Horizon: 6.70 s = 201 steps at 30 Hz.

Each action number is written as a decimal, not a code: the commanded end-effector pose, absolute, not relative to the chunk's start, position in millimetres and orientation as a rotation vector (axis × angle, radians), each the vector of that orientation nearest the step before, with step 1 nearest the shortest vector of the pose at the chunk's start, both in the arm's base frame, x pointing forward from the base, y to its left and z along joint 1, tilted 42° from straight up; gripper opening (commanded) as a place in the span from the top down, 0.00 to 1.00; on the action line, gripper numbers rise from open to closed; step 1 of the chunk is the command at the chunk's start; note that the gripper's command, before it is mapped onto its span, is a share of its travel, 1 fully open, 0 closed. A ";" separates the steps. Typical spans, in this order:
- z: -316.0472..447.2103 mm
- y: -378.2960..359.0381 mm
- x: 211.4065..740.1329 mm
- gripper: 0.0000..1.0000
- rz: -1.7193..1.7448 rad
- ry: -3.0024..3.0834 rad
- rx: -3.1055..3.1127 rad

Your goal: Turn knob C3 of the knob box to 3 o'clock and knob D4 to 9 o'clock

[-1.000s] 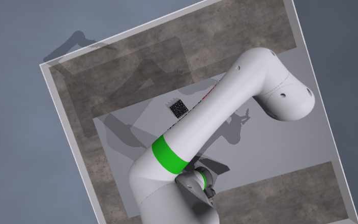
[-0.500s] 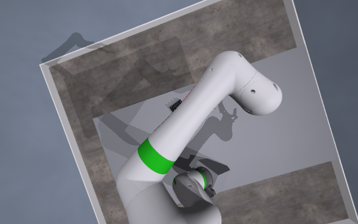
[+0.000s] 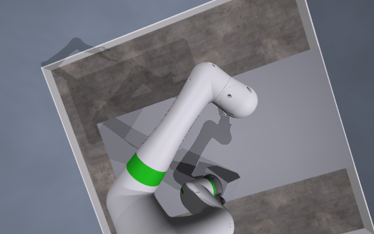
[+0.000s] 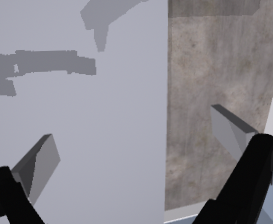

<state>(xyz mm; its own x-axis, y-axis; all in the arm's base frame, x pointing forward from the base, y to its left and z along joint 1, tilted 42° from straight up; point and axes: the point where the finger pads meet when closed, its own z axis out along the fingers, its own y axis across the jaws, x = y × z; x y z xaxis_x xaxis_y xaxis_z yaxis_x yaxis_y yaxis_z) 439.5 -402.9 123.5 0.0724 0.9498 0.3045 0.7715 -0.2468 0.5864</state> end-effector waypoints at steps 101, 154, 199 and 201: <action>151.4 -104.9 439.2 0.00 1.080 0.528 3.307; 151.0 -104.9 438.7 0.00 1.080 0.528 3.306; 122.3 -104.1 397.5 0.00 1.082 0.525 3.301; 122.3 -104.1 397.5 0.00 1.082 0.525 3.301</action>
